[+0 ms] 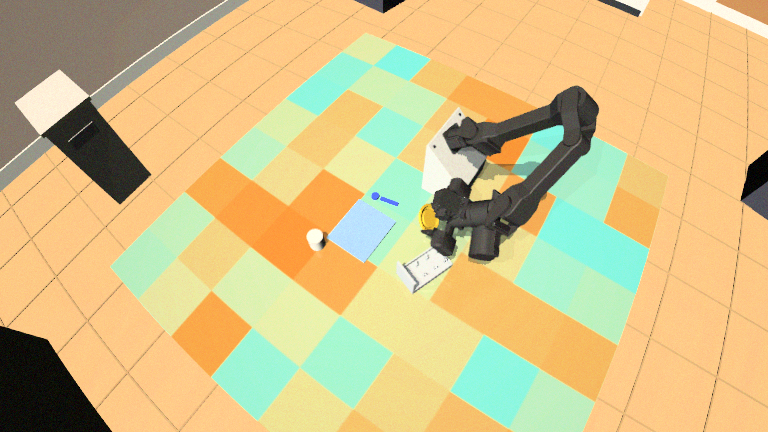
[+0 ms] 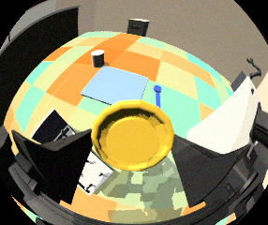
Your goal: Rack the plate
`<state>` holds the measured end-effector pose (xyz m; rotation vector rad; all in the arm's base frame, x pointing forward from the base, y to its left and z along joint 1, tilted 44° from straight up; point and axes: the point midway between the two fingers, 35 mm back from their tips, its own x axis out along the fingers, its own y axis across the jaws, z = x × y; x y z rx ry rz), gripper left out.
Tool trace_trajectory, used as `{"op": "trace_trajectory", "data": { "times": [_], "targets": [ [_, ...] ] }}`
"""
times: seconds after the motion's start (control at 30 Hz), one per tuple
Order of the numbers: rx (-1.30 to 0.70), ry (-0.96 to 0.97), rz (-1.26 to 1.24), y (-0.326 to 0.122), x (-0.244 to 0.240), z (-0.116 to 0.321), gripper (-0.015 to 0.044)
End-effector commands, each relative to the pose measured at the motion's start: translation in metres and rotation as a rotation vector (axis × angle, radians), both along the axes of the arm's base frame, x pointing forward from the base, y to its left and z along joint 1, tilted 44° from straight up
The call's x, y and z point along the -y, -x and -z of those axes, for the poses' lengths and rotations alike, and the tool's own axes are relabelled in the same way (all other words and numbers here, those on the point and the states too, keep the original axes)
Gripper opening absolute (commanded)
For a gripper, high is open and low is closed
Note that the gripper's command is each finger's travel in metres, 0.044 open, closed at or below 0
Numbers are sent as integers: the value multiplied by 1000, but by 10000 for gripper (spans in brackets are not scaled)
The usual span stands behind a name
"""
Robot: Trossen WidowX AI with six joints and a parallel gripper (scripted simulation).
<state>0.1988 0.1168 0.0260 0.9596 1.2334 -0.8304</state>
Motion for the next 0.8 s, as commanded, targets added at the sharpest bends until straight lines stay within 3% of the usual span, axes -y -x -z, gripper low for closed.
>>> {"op": "trace_trajectory", "data": {
  "times": [0.0,0.77],
  "targets": [
    [54,60,-32,-1,-1,7,0],
    [511,269,-222,-8,-29,8,0]
  ]
}}
